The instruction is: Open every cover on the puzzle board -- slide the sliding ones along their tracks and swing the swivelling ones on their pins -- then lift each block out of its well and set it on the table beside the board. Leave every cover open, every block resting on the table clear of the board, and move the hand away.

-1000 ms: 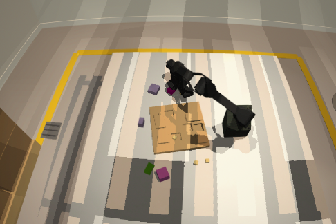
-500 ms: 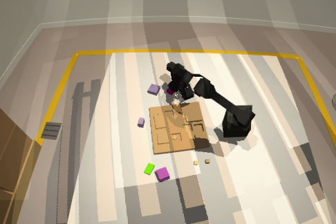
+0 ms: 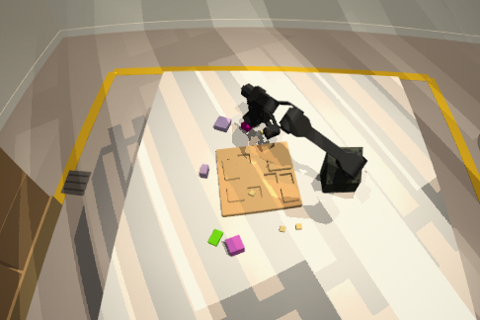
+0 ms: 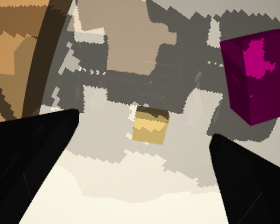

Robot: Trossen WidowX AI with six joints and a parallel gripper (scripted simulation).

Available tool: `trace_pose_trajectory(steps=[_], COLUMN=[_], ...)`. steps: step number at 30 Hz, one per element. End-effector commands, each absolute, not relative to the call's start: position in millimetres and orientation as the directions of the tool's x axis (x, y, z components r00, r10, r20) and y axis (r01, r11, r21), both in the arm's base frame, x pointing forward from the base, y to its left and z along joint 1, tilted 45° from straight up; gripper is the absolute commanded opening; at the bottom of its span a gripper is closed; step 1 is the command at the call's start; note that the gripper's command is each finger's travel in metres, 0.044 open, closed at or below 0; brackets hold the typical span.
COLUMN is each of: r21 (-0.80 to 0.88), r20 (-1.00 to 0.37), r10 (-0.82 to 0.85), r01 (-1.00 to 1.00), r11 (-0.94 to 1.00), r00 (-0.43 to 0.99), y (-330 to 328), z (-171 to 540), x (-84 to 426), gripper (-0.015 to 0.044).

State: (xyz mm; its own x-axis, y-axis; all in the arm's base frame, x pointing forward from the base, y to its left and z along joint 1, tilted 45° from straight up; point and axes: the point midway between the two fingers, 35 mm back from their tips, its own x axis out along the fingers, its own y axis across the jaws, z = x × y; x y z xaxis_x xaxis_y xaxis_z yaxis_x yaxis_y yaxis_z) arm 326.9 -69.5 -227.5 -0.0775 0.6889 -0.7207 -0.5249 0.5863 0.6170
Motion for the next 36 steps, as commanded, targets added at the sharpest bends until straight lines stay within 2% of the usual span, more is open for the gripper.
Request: trace_pose_trajectory(steps=[1,22,36], r21=[0.606,0.61,0.652], r20=[-0.727,-0.726,-0.74], r10=[0.683,0.684,0.67], r01=[-0.532,-0.526,-0.318], r11=[0.592,0.592,0.688], r00=[-0.068,-0.071,-0.067], y=[-80.1,-121.4,-77.1], z=[-218.7,-175.4,-125.2], x=[331.6,332.8,361.3], gripper=[0.044,0.044,0.0072])
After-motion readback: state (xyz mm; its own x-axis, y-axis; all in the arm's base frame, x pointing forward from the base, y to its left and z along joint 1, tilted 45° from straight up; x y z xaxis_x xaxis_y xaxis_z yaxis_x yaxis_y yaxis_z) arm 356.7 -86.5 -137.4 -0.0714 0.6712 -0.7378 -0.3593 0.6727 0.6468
